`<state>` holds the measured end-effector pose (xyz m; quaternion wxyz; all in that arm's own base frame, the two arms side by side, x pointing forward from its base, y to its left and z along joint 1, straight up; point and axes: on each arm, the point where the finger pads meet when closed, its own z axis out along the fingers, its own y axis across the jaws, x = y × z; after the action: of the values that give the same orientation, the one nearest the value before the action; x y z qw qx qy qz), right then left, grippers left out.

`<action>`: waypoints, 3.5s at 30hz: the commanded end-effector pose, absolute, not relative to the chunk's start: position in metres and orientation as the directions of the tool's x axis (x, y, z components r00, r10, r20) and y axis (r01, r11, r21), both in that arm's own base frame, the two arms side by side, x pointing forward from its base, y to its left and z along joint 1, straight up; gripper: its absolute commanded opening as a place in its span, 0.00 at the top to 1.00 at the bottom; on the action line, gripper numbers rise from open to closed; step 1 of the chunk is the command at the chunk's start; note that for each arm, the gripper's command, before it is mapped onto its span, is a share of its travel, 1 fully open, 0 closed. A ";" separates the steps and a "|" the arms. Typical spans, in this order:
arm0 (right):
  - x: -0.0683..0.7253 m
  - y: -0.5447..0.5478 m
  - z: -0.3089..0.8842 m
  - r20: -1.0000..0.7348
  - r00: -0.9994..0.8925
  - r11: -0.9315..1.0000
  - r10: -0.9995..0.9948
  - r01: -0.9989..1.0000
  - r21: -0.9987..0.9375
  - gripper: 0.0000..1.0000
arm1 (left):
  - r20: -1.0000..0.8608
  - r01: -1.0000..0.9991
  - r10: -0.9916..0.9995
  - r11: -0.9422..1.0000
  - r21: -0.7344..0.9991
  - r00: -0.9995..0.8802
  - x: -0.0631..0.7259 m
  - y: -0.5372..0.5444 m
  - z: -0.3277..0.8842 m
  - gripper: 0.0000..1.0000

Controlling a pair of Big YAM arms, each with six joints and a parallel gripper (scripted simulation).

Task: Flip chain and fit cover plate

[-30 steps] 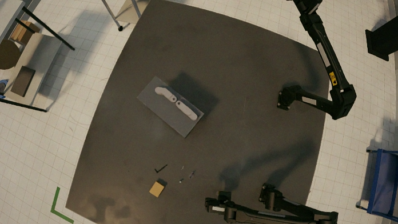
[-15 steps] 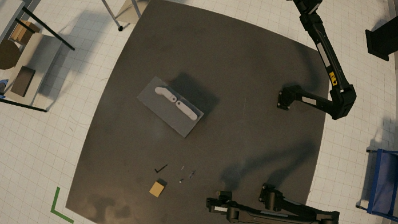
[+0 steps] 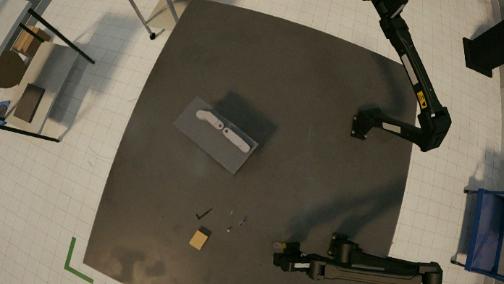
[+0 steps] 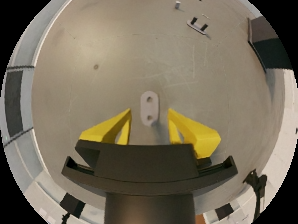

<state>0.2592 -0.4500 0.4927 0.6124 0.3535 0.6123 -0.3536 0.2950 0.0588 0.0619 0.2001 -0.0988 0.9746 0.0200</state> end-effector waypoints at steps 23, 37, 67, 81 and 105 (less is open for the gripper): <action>0.262 -0.444 0.507 -1.000 0.015 0.507 -0.027 0.862 0.000 0.00 | -0.527 -0.191 -0.162 0.982 0.002 -0.834 0.296 0.056 0.054 0.51; 0.262 -0.444 0.507 -1.000 0.015 0.507 -0.027 0.862 0.000 0.00 | -0.536 -0.189 -0.160 0.982 0.000 -0.829 0.301 0.057 0.047 0.51; 0.262 -0.444 0.507 -1.000 0.015 0.507 -0.027 0.862 0.000 0.00 | -0.544 -0.188 -0.158 0.982 0.001 -0.824 0.304 0.058 0.029 0.51; 0.262 -0.444 0.507 -1.000 0.015 0.507 -0.027 0.862 0.000 0.00 | -0.528 -0.189 -0.160 0.982 0.001 -0.834 0.295 0.056 0.019 0.51; 0.262 -0.444 0.507 -1.000 0.015 0.507 -0.027 0.862 0.000 0.00 | -0.526 -0.190 -0.162 0.982 0.001 -0.835 0.294 0.057 0.014 0.51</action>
<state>0.2592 -0.4500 0.4927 0.6124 0.3535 0.6123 -0.3536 0.2947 0.0587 0.0178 0.2706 -0.0978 0.9573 0.0277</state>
